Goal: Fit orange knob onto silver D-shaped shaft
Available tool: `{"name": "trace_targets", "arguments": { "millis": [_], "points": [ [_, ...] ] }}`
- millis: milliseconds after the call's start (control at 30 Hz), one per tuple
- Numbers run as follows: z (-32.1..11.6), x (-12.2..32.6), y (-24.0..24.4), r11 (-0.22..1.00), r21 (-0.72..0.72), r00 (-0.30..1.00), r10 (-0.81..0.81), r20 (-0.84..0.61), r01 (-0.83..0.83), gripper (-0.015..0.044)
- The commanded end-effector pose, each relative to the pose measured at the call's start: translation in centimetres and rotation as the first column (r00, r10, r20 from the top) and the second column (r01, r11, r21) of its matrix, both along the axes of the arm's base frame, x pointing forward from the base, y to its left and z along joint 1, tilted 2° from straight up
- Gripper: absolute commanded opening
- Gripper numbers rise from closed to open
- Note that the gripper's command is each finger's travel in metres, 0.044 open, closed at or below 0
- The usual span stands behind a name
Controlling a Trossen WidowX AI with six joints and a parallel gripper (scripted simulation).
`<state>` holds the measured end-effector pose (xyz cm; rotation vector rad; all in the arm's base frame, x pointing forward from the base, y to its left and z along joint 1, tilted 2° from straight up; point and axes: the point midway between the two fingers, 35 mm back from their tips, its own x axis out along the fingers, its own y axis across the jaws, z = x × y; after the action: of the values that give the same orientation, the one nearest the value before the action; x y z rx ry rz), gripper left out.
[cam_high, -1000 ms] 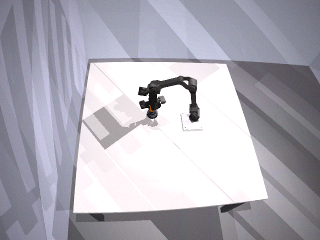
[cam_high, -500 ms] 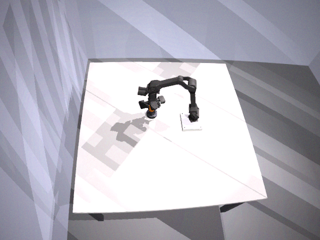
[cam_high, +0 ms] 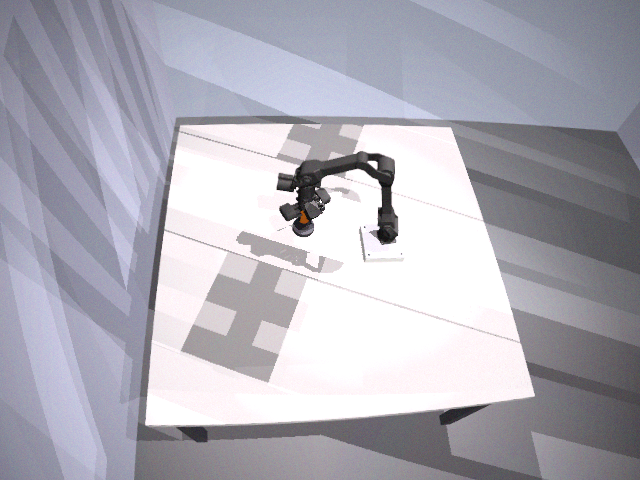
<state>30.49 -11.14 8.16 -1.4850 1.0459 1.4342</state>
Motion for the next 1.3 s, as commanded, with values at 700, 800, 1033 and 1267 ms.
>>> {"name": "trace_targets", "arguments": {
  "millis": [700, 800, 1033, 1267],
  "points": [
    [0.16, 0.04, -0.06, 1.0, -0.004, 1.0, 0.009, 0.0, -0.009, 0.0],
    [0.25, 0.08, -0.08, 0.999, -0.004, 0.999, 0.035, -0.001, -0.035, 0.0],
    [0.4, 0.37, -0.21, 0.976, -0.006, 0.976, 0.216, -0.007, -0.216, 0.0],
    [-0.1, 0.46, -0.24, 0.976, -0.006, 0.976, 0.216, -0.007, -0.216, 0.0]
  ]
}}
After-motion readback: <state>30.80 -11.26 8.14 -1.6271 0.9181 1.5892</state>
